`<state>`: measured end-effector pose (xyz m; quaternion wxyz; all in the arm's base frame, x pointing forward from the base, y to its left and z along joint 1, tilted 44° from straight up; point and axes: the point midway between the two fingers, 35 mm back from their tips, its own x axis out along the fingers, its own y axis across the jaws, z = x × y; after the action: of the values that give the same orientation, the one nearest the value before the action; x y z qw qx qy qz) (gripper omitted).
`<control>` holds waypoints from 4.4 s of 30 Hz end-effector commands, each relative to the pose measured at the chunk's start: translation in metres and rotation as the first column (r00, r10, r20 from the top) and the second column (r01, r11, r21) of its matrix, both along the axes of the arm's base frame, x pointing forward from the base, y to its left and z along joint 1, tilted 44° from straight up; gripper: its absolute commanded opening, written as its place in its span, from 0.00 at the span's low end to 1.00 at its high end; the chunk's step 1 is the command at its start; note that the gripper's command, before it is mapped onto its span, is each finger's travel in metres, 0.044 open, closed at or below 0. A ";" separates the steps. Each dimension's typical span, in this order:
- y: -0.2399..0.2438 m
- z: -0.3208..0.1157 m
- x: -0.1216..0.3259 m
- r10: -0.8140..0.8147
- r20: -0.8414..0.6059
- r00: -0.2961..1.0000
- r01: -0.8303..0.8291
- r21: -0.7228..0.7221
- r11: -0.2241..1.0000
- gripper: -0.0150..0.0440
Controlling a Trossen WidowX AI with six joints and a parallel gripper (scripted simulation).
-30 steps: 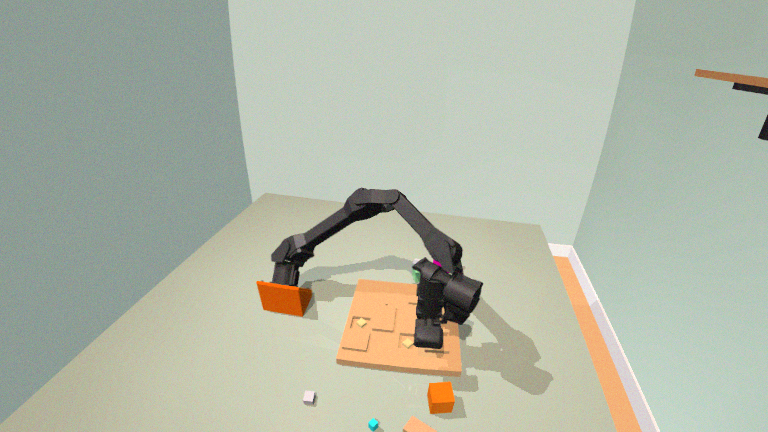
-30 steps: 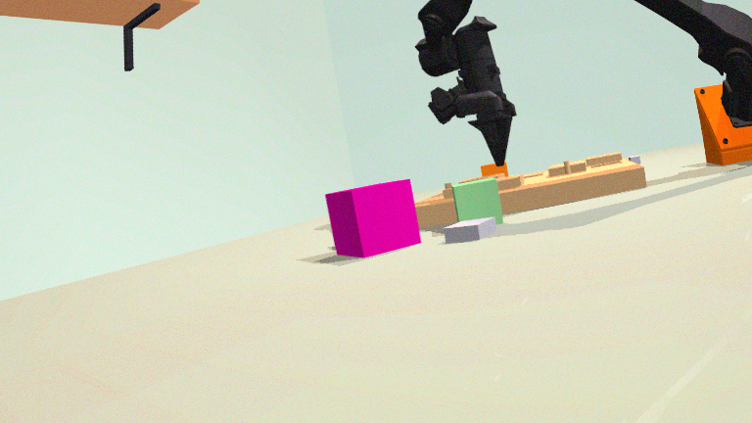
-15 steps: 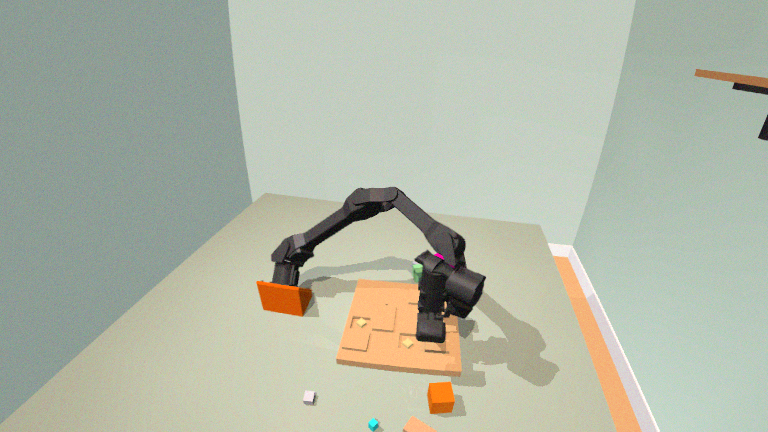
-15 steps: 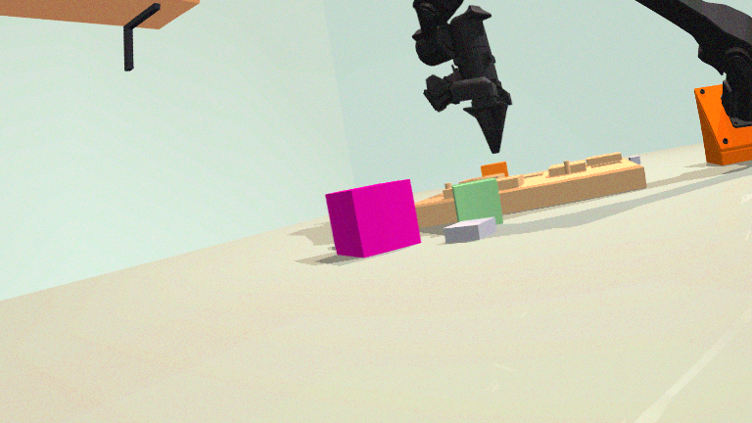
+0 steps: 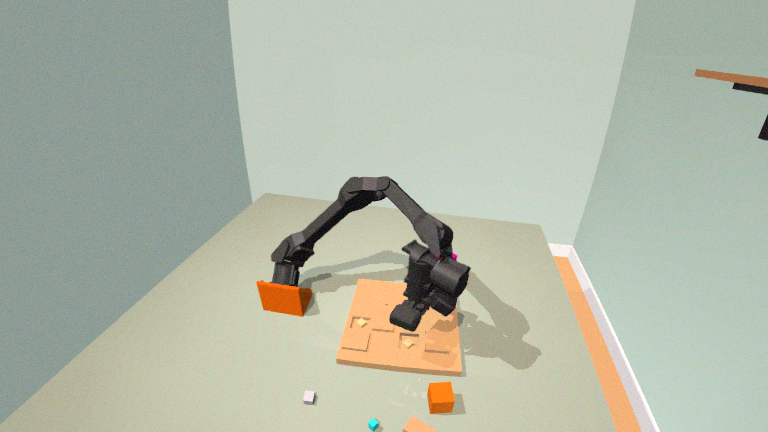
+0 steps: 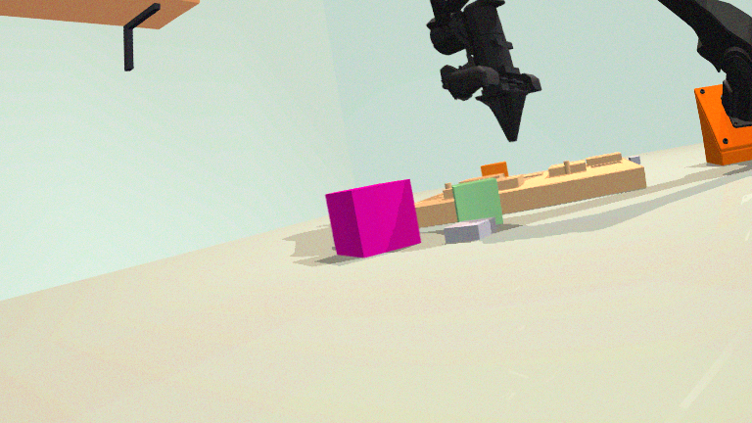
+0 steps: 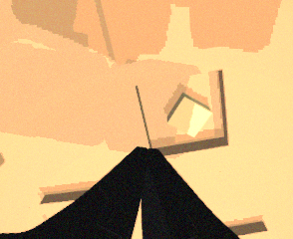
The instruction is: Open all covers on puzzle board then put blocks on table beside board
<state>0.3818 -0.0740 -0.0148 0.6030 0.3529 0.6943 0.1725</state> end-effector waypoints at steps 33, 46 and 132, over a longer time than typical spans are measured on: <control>0.037 0.046 -0.145 -0.691 -0.641 0.335 0.666 -0.358 0.655 0.25; 0.037 0.046 -0.145 -0.691 -0.641 0.335 0.666 -0.358 0.655 0.25; 0.070 -0.002 -0.144 -0.691 -0.640 0.335 0.667 -0.357 0.654 0.25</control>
<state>0.2375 -0.0013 -0.0131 0.2935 0.6367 0.6639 -0.2602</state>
